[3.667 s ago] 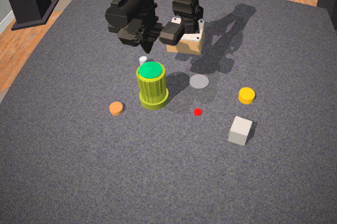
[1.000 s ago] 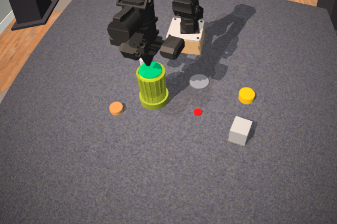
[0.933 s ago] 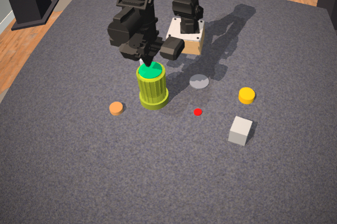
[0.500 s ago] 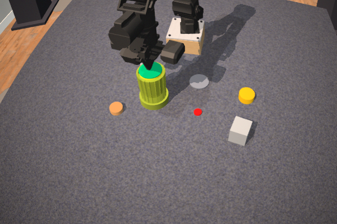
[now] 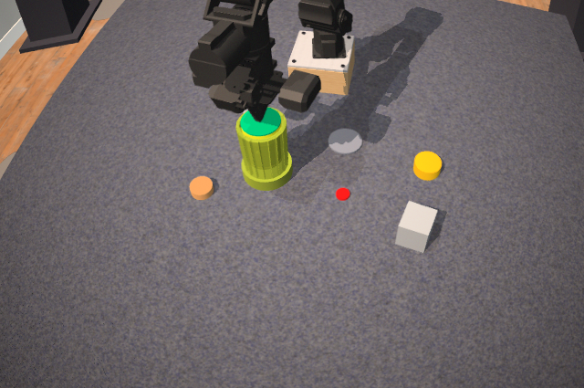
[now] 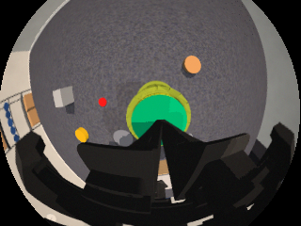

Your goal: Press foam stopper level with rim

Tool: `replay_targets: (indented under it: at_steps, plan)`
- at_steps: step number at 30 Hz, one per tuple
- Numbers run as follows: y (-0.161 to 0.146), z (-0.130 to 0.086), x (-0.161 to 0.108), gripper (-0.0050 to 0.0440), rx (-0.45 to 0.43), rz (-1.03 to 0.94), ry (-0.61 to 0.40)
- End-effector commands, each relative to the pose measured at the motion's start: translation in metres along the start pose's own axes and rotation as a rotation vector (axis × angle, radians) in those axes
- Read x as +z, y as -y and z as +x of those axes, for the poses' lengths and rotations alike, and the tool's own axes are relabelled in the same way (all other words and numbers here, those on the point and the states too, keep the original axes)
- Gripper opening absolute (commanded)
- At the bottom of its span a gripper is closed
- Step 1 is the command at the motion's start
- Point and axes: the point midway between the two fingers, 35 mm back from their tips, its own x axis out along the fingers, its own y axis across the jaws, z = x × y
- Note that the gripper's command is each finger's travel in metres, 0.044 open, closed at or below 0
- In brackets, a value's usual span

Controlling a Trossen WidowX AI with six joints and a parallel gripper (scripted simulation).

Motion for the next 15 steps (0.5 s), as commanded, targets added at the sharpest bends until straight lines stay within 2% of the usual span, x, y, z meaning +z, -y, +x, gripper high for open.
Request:
replay_targets:
  at_steps: [1, 15]
  plan:
    - [-0.0008, 0.0023, -0.0017, 0.0, 0.004, 0.0, -0.007]
    - [-0.0008, 0.0033, -0.0024, 0.0, 0.004, 0.0, -0.007]
